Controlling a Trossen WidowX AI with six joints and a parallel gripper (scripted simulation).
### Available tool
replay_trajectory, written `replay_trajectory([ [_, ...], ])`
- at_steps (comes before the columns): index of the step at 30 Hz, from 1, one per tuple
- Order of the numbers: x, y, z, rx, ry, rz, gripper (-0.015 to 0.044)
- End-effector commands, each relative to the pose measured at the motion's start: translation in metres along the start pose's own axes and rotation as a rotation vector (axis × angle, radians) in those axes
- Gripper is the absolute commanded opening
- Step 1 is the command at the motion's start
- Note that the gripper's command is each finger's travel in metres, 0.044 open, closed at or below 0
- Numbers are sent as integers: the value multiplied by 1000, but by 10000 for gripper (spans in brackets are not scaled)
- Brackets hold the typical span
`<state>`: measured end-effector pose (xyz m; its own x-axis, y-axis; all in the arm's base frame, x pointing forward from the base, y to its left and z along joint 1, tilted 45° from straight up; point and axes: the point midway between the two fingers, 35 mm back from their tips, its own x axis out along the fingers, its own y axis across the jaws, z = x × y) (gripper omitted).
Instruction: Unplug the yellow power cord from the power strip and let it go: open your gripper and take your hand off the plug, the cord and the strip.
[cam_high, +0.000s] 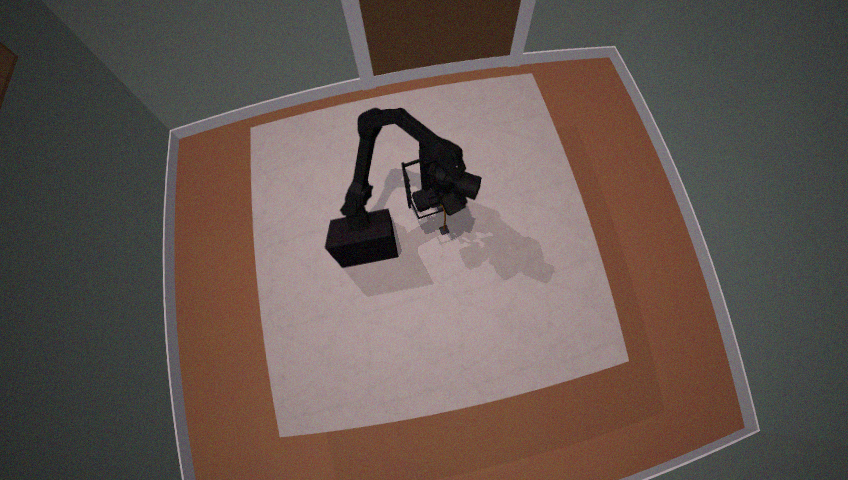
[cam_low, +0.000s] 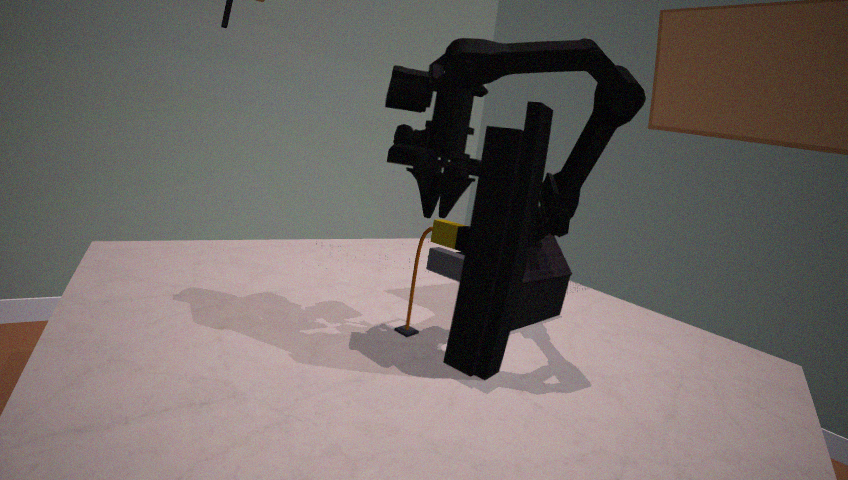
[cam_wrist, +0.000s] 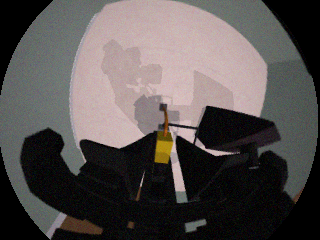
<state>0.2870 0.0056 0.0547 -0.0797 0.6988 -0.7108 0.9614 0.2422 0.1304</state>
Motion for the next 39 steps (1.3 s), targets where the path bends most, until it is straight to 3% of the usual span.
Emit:
replay_trajectory([
  [1,1,-1,-8,4,6,-2,160],
  [24,13,-2,-20,4,8,-2,160],
  [28,11,-2,-19,1,3,-2,55],
  [39,11,-1,-17,1,3,-2,0],
])
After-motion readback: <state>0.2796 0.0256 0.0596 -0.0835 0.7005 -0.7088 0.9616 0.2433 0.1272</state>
